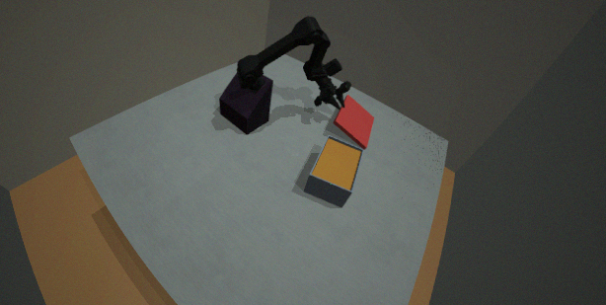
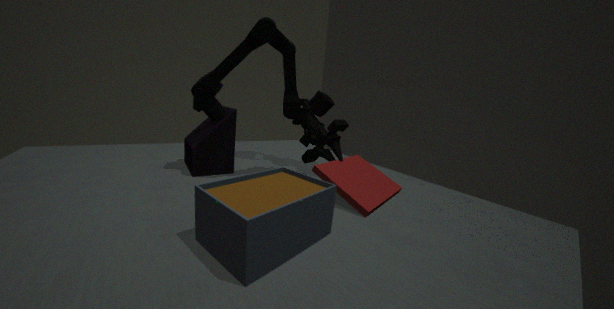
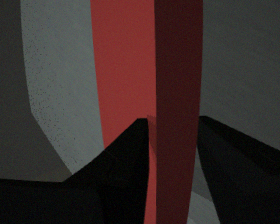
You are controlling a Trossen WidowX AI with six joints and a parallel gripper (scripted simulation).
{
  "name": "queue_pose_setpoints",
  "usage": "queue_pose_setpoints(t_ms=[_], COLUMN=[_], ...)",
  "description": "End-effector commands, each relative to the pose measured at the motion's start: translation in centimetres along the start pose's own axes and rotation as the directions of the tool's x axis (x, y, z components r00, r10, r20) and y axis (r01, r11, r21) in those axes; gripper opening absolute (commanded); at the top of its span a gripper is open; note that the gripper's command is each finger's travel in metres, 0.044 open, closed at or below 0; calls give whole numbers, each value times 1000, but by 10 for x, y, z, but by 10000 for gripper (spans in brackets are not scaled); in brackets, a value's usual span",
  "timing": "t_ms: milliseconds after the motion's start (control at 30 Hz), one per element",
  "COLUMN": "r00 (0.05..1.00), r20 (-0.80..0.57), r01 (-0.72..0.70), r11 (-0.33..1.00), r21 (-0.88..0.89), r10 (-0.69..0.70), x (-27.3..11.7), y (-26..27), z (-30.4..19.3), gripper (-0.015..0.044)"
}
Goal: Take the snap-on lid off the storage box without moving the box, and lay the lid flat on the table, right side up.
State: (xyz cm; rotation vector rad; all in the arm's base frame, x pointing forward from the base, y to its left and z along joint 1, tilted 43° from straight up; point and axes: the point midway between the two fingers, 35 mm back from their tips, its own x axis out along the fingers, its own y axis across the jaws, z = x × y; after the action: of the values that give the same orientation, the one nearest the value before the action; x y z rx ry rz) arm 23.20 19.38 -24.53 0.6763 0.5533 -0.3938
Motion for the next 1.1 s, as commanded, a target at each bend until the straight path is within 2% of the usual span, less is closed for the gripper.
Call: queue_pose_setpoints(t_ms=[0,367,700,767,967,1067], r00=[1000,1000,1000,1000,1000,1000], r20=[-2,-1,-1,-1,-2,-3], r01=[10,10,10,10,11,11], r11=[1000,1000,1000,1000,1000,1000], r21=[-5,-5,-5,-5,-5,-5], r10=[-10,-10,-10,-10,-11,-11], x=[4,9,6,6,-2,-7], y=[-5,-12,-7,-7,-14,-18], z=[1,1,1,1,1,1], gripper=[0,0,263,275,433,440])
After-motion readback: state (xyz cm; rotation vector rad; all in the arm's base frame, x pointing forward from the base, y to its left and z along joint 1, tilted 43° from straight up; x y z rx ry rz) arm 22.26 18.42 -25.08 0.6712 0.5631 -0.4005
